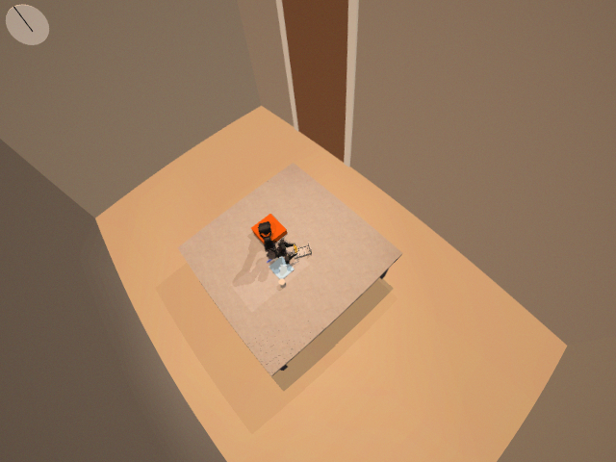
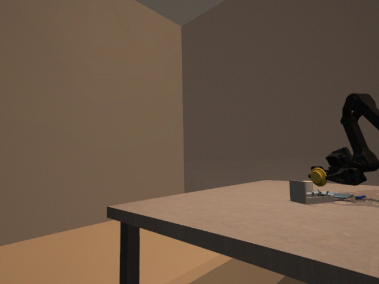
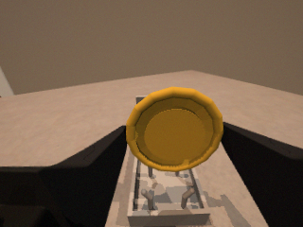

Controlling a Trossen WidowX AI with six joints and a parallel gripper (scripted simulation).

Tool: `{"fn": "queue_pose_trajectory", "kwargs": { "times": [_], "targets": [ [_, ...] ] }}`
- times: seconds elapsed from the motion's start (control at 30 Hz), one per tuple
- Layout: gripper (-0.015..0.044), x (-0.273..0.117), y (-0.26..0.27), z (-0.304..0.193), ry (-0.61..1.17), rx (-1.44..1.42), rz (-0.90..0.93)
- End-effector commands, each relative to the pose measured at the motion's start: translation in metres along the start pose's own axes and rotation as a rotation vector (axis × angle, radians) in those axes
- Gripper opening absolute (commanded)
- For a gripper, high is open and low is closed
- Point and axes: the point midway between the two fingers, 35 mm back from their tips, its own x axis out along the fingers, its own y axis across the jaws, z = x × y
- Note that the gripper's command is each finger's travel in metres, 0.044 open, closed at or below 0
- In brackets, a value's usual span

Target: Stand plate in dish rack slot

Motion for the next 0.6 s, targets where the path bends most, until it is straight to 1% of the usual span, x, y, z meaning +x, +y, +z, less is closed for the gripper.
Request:
{"fn": "queue_pose_trajectory", "kwargs": {
  "times": [0.0,0.27,0.4,0.57],
  "targets": [
    [0.0,0.004,0.002,-0.008,0.005,0.009,0.001],
    [0.0,0.01,0.004,-0.018,0.01,0.003,0.002],
    [0.0,0.012,0.005,-0.036,0.016,0.003,0.005],
    [0.0,0.011,0.005,-0.033,0.015,0.006,0.006]
  ]
}}
